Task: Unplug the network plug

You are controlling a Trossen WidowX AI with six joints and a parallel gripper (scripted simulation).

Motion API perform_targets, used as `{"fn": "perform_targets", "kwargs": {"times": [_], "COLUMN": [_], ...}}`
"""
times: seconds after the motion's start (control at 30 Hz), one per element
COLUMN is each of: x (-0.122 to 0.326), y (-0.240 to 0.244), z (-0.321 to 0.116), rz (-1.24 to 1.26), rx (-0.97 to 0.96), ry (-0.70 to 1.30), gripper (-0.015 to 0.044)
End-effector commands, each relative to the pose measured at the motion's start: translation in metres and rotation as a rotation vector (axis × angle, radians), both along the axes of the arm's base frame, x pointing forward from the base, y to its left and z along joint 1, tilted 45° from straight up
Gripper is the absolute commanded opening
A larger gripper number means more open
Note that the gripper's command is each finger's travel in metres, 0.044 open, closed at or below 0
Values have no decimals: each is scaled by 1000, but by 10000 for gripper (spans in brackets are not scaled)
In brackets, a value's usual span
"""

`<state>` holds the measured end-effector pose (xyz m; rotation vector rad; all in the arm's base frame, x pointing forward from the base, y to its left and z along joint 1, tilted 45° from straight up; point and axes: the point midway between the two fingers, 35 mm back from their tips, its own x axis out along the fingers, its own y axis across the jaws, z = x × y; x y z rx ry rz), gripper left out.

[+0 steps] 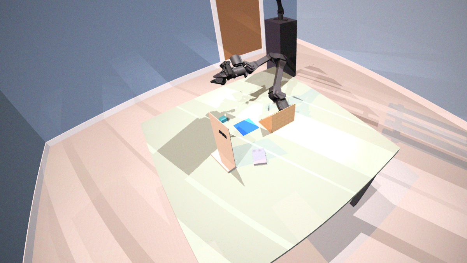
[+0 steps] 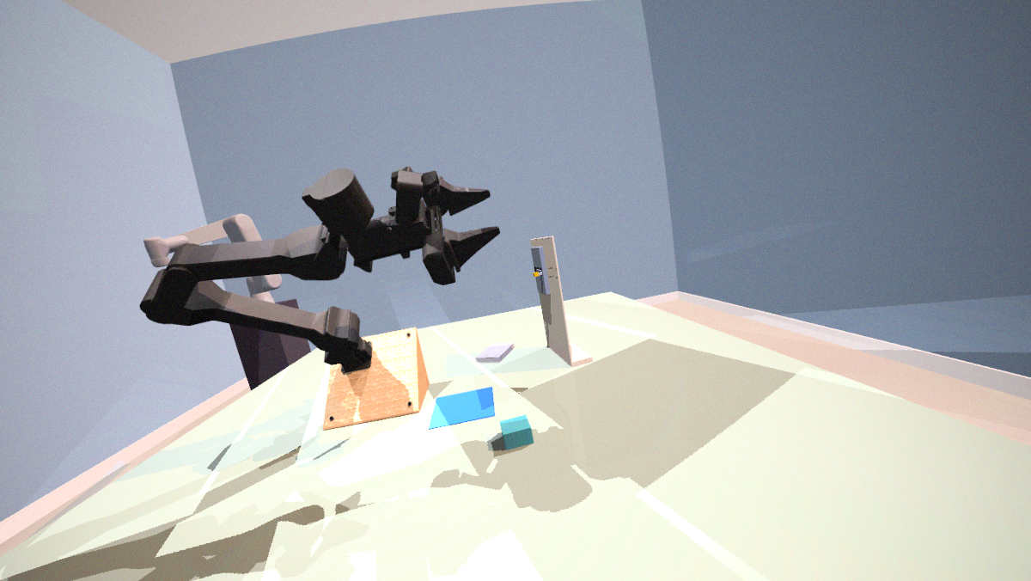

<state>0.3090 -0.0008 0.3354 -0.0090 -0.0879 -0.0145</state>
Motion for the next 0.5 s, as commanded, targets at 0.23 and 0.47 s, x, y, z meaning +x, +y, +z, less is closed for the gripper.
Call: {"fn": "perform_targets", "kwargs": {"times": [0.23, 0.47], "x": [22, 37], "y": [13, 27], "z": [-41, -86], "rz": [45, 87], "rx": [114, 235], "ry": [47, 102], "gripper": [190, 156]}}
